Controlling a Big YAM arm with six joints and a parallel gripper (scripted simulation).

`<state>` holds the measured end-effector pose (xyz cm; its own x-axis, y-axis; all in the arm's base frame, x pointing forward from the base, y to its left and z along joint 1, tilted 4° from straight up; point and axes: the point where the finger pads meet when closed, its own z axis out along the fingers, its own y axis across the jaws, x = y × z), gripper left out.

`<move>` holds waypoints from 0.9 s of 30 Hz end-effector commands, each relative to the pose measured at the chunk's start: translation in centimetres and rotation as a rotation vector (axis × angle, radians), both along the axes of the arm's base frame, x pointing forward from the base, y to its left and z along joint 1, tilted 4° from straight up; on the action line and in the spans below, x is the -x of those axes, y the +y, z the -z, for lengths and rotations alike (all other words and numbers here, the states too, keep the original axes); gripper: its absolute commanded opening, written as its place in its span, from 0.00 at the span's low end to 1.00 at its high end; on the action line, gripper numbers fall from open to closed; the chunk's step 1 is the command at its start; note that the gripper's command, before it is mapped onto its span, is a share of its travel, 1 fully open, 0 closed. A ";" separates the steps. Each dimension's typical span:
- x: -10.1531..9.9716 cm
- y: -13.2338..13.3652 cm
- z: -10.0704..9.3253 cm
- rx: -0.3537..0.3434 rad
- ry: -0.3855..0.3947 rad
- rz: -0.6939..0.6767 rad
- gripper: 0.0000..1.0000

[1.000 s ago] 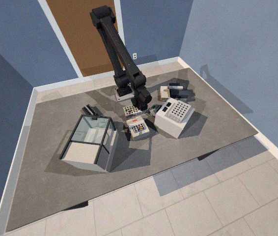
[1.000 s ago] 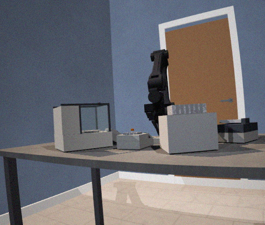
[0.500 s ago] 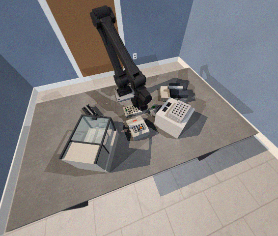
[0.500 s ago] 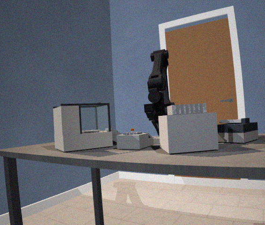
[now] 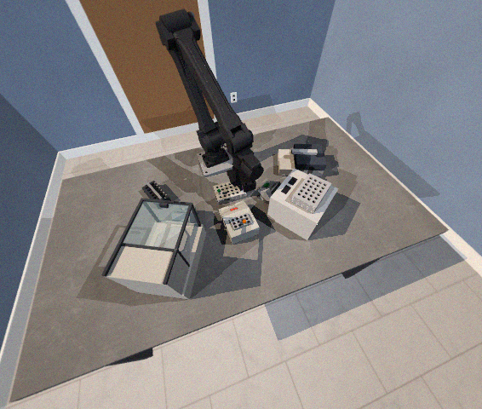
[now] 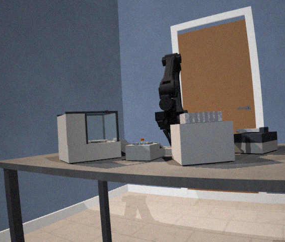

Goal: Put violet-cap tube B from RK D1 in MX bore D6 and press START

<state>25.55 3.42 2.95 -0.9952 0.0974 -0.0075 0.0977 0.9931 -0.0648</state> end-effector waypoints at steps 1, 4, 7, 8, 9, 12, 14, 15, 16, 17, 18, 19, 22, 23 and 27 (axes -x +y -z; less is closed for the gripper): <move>-0.1 -0.3 0.4 0.006 0.006 0.001 0.09; -0.1 -0.4 0.4 0.006 0.006 0.001 0.09; 0.0 -0.4 0.4 0.006 0.006 0.001 0.09; 0.0 -0.4 0.4 0.006 0.006 0.001 0.09; 0.0 -0.4 0.4 0.006 0.006 0.001 0.09; 0.0 -0.4 0.4 0.006 0.006 0.001 0.09; 0.0 -0.4 0.4 0.006 0.006 0.001 0.09; 0.0 -0.4 0.4 0.006 0.006 0.001 0.09; 0.0 -0.4 0.4 0.006 0.006 0.001 0.09; 0.0 -0.4 0.4 0.006 0.006 0.001 0.09; 0.0 -0.4 0.4 0.006 0.006 0.001 0.09; 0.0 -0.4 0.4 0.006 0.006 0.001 0.09; 0.1 -0.4 0.2 0.006 0.007 0.001 0.09; 0.1 -0.4 0.1 0.006 0.008 0.001 0.09; -0.5 -0.2 -0.7 0.003 -0.011 0.001 0.09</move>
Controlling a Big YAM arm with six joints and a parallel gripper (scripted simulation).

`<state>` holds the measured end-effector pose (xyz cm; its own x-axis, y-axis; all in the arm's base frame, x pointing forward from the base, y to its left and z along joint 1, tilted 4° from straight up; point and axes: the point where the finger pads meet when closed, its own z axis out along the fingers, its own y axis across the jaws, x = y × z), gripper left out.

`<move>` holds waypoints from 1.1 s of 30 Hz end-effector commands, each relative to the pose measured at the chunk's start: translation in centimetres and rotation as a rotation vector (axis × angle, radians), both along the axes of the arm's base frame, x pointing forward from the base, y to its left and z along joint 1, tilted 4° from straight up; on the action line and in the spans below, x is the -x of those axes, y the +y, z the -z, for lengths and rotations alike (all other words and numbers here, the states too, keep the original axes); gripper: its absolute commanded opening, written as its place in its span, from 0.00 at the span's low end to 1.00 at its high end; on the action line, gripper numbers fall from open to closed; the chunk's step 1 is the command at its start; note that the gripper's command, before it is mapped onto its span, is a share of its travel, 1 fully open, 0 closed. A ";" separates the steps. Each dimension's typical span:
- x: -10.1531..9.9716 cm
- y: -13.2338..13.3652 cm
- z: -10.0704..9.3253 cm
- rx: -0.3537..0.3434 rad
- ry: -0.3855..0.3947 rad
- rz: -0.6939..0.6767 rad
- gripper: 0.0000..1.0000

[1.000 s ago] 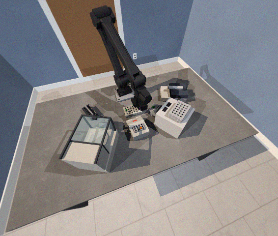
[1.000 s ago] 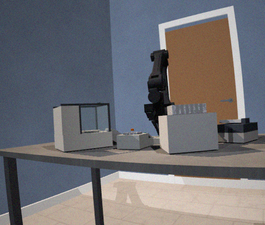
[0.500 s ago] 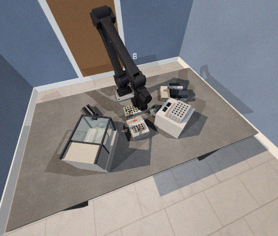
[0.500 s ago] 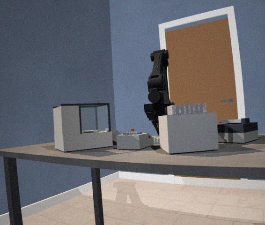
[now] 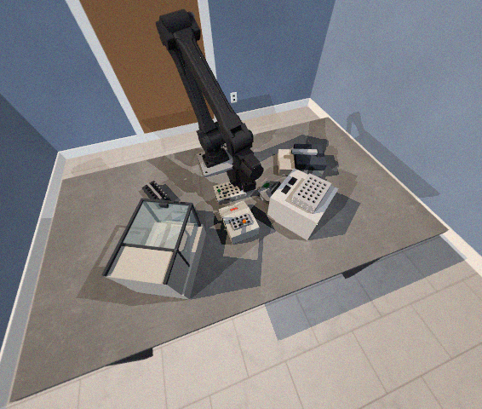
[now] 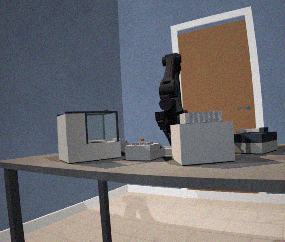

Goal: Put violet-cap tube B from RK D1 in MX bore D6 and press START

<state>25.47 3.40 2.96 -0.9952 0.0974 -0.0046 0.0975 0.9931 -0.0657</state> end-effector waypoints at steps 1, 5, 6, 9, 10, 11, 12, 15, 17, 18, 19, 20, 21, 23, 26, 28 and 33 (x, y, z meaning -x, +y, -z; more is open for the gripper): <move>-0.9 -0.1 -1.0 0.001 -0.025 0.001 0.09; -2.2 0.1 -2.2 -0.005 -0.055 0.001 0.09; -2.4 0.2 -2.4 -0.005 -0.059 0.001 0.09; -2.3 0.2 -2.5 -0.005 -0.059 0.001 0.09; -2.3 0.2 -2.6 -0.006 -0.059 0.001 0.09; -2.3 0.3 -2.6 -0.006 -0.059 0.001 0.09; -2.3 0.3 -2.7 -0.006 -0.059 0.001 0.09; -2.3 0.3 -2.8 -0.006 -0.060 0.001 0.09; -2.3 0.3 -2.9 -0.006 -0.060 0.001 0.09; -2.3 0.3 -2.9 -0.006 -0.060 0.001 0.09; -2.3 0.3 -3.0 -0.006 -0.060 0.001 0.09; -2.3 0.3 -3.0 -0.006 -0.060 0.001 0.09; -2.3 0.4 -3.1 -0.006 -0.060 0.001 0.09; -2.3 0.4 -3.2 -0.006 -0.060 0.001 0.09; -2.3 0.4 -3.3 -0.006 -0.060 0.001 0.09; -2.3 0.4 -3.4 -0.006 -0.060 0.001 0.09; -2.3 0.5 -3.6 -0.006 -0.061 0.001 0.09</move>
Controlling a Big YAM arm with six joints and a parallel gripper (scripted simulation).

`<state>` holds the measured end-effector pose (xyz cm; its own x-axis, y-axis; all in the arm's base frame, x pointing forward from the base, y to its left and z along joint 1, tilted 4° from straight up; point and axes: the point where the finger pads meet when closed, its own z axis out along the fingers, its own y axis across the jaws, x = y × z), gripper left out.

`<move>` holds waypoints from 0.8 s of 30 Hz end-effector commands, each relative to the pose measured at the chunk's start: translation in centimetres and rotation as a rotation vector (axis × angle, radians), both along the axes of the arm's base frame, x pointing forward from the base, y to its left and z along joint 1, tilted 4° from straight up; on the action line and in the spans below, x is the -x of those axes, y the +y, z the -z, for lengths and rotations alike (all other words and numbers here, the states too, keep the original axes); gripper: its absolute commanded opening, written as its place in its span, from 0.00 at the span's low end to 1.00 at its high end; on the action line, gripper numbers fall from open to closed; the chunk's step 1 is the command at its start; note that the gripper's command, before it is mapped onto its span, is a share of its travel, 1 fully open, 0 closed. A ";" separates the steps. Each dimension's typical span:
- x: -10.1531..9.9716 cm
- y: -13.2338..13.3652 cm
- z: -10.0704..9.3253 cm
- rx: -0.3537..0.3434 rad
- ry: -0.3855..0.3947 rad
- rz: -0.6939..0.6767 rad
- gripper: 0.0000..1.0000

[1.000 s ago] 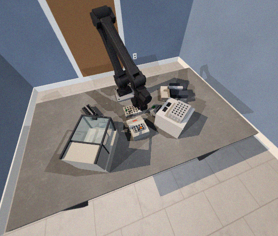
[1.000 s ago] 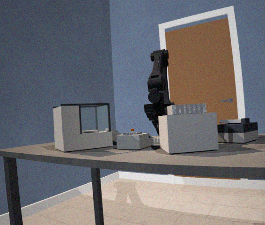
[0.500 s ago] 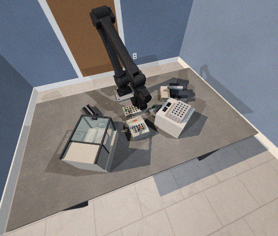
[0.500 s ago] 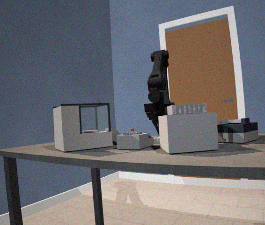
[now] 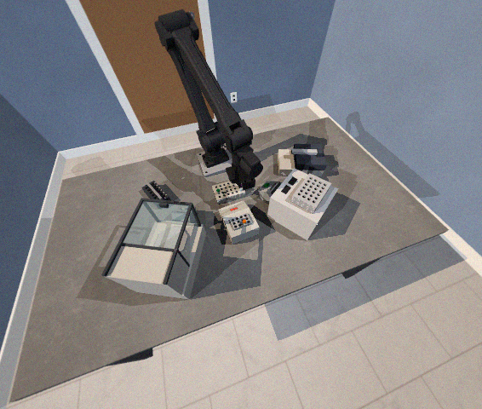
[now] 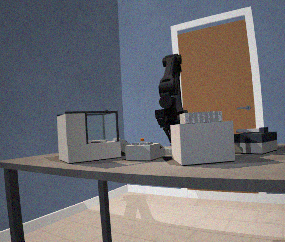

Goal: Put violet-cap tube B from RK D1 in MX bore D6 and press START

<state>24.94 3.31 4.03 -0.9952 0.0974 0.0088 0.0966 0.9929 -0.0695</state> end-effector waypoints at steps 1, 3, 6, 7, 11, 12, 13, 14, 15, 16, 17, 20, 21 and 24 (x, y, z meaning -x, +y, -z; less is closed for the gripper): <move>-2.8 0.6 -2.6 -0.009 -0.074 0.001 0.09; -2.8 0.6 -2.7 -0.009 -0.075 0.000 0.09; -2.8 0.7 -2.9 -0.009 -0.075 -0.002 0.09; -2.8 0.7 -2.9 -0.009 -0.075 -0.002 0.09; -2.7 0.7 -3.1 -0.009 -0.075 -0.002 0.09; -2.7 0.8 -3.2 -0.009 -0.075 -0.003 0.09; -2.7 0.8 -3.2 -0.009 -0.075 -0.003 0.09; -2.7 0.7 -3.3 -0.009 -0.075 -0.002 0.09; -2.7 0.7 -3.3 -0.009 -0.075 -0.002 0.09; -2.7 0.7 -3.3 -0.009 -0.075 -0.002 0.09; -2.7 0.7 -3.3 -0.009 -0.075 -0.002 0.09; -2.7 0.8 -3.5 -0.009 -0.075 -0.002 0.09; -2.7 0.8 -3.6 -0.009 -0.075 -0.003 0.09; -2.8 0.7 -3.6 -0.010 -0.079 -0.001 0.09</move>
<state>24.90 3.37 4.95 -0.9954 0.0956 0.0089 0.0947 0.9931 -0.0695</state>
